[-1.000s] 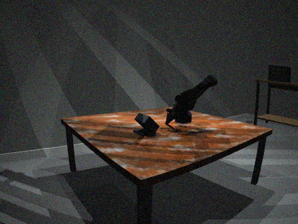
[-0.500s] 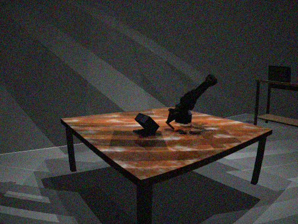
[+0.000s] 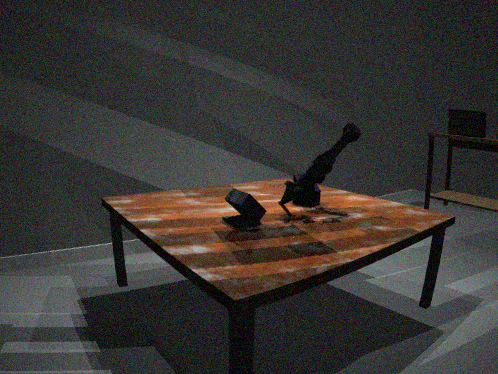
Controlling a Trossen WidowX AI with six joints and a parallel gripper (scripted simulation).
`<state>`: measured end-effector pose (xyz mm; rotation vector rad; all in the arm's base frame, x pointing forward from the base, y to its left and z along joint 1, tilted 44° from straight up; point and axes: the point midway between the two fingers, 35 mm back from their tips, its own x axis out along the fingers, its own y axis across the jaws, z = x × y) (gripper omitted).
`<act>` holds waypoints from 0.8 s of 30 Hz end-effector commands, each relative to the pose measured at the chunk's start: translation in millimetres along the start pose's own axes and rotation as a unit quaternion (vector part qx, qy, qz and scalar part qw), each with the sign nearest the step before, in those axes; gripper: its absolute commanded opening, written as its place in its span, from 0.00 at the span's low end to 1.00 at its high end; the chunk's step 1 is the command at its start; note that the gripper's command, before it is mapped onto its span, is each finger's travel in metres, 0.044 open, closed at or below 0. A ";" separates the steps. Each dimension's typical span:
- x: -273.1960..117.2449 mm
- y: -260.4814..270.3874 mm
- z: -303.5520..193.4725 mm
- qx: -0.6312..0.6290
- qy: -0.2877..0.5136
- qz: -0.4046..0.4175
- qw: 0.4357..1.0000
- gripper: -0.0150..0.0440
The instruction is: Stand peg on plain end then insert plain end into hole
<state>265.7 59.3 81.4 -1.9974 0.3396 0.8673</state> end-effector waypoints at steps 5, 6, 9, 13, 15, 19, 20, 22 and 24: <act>-4.4 2.0 3.2 0.003 0.034 0.001 0.999 0.34; -5.0 2.0 3.6 0.003 0.038 0.001 0.999 0.34; -6.7 2.0 4.7 0.003 0.051 0.001 0.999 0.34; -8.9 2.1 6.3 0.004 0.068 0.001 0.998 0.34; -10.0 2.1 7.1 0.004 0.077 0.001 0.997 0.34; -12.1 2.1 8.8 0.004 0.094 0.001 0.996 0.34; -12.7 2.1 9.2 0.004 0.098 0.001 0.995 0.34; -13.7 2.2 10.1 0.004 0.107 0.001 0.994 0.34; -14.7 2.2 11.0 0.004 0.115 0.001 0.993 0.34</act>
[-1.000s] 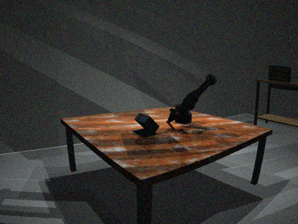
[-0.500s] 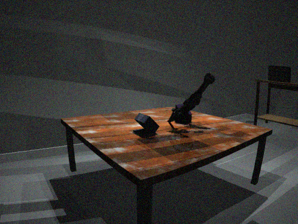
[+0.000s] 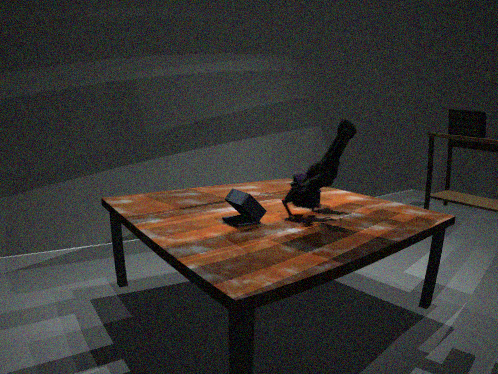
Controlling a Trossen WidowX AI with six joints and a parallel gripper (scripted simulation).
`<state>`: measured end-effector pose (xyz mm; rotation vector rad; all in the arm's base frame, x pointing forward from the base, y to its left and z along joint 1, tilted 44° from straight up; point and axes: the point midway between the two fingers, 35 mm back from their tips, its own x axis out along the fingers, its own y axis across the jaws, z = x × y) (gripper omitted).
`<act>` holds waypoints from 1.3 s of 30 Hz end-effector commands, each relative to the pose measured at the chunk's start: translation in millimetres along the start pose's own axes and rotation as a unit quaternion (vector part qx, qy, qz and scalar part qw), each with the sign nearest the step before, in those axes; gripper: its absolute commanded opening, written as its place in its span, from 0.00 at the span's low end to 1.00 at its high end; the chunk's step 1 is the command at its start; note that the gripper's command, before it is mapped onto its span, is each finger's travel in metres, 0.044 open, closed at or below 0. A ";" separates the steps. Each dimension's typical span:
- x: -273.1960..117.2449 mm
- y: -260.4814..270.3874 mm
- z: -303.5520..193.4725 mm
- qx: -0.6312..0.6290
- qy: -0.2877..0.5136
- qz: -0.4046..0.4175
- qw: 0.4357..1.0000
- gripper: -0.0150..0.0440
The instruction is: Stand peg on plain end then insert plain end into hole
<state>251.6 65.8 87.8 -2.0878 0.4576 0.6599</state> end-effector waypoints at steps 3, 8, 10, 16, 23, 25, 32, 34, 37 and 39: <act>-2.9 2.3 2.4 0.002 0.025 0.002 1.000 0.34; -5.7 2.4 4.3 0.002 0.046 0.002 0.999 0.34; -6.9 2.5 5.0 0.002 0.055 0.002 0.998 0.34; -10.1 2.7 7.4 0.003 0.081 0.002 0.997 0.34; -13.8 2.9 10.5 0.003 0.111 0.003 0.994 0.34; -14.8 2.9 11.4 0.003 0.119 0.003 0.993 0.34; -18.2 3.2 14.6 0.003 0.149 0.003 0.989 0.34; -18.0 3.1 14.2 0.003 0.144 0.003 0.990 0.34; -19.3 3.0 14.0 0.003 0.136 0.003 0.991 0.34; -20.1 3.0 14.2 0.003 0.136 0.003 0.991 0.34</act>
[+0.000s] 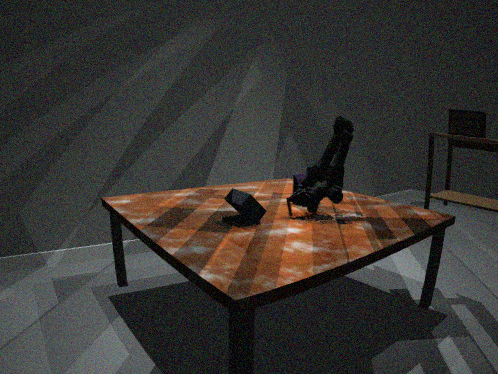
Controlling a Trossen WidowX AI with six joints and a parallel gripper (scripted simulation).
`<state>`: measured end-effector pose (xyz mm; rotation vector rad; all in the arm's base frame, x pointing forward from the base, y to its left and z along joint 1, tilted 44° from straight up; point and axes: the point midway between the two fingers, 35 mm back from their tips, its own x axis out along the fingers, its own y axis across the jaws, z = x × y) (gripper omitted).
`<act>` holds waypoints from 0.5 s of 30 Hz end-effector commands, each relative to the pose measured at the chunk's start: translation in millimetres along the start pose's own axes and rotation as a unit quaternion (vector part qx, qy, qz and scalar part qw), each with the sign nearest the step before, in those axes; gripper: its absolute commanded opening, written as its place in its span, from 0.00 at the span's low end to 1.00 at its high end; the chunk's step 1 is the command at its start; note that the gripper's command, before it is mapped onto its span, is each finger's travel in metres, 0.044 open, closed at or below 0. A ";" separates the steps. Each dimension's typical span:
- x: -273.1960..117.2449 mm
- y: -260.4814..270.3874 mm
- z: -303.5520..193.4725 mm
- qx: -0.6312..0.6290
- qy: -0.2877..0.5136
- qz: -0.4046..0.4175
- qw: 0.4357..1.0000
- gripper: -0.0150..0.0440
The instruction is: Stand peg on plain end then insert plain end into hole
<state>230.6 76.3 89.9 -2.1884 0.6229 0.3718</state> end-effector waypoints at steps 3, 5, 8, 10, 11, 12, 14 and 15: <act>-3.3 -1.2 0.2 0.003 -0.004 -0.001 1.000 0.34; -3.7 -1.1 0.4 0.003 -0.004 -0.001 1.000 0.34; -2.8 -0.4 2.0 0.000 -0.004 0.000 1.000 0.34; -2.6 -0.3 3.1 -0.001 -0.004 -0.001 1.000 0.34; -2.5 -0.2 3.5 -0.002 -0.005 0.000 1.000 0.34; -2.5 -0.2 3.9 -0.003 -0.005 0.000 1.000 0.34; -2.4 -0.2 4.7 -0.004 -0.005 -0.001 1.000 0.34; -2.4 -0.2 5.1 -0.004 -0.006 -0.001 1.000 0.34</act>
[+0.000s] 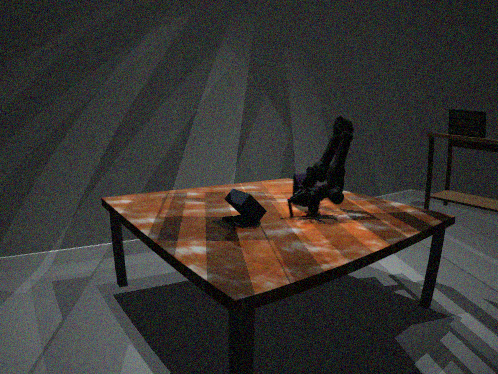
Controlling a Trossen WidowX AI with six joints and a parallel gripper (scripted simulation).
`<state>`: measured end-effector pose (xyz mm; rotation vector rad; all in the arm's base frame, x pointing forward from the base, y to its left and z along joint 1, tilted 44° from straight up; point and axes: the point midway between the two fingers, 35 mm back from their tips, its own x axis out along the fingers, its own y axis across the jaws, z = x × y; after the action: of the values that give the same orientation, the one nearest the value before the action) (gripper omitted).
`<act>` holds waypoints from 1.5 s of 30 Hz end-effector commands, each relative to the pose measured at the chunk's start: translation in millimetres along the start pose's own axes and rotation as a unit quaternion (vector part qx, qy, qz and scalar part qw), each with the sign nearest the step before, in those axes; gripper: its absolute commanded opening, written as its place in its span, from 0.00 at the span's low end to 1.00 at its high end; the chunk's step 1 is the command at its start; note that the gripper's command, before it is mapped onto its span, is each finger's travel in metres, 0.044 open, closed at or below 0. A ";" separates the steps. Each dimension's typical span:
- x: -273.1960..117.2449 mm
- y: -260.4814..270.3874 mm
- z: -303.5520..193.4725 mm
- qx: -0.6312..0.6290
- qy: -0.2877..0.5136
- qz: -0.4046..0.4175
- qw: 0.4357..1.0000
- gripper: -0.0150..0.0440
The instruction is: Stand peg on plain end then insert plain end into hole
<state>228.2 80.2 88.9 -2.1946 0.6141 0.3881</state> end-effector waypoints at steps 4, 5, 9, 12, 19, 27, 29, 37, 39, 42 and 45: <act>0.3 0.0 1.9 -0.001 0.000 0.000 1.000 0.34; -0.1 0.1 1.7 -0.001 0.000 0.000 1.000 0.34; -1.3 0.3 1.8 -0.002 0.002 0.000 1.000 0.34; -1.9 0.5 2.4 -0.003 0.003 0.000 1.000 0.34; -3.2 0.9 4.2 -0.004 0.006 0.000 1.000 0.34; -4.7 1.3 5.2 -0.003 0.013 -0.001 1.000 0.34; -5.0 1.3 5.4 -0.003 0.015 -0.001 1.000 0.34; -6.4 1.7 6.2 -0.002 0.022 -0.002 1.000 0.34; -6.7 1.8 6.4 -0.001 0.024 -0.002 1.000 0.34; -7.2 1.9 6.7 -0.001 0.027 -0.002 1.000 0.34; -7.6 2.0 7.0 0.000 0.029 -0.003 1.000 0.34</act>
<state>221.1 84.8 88.0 -2.2151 0.6414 0.3185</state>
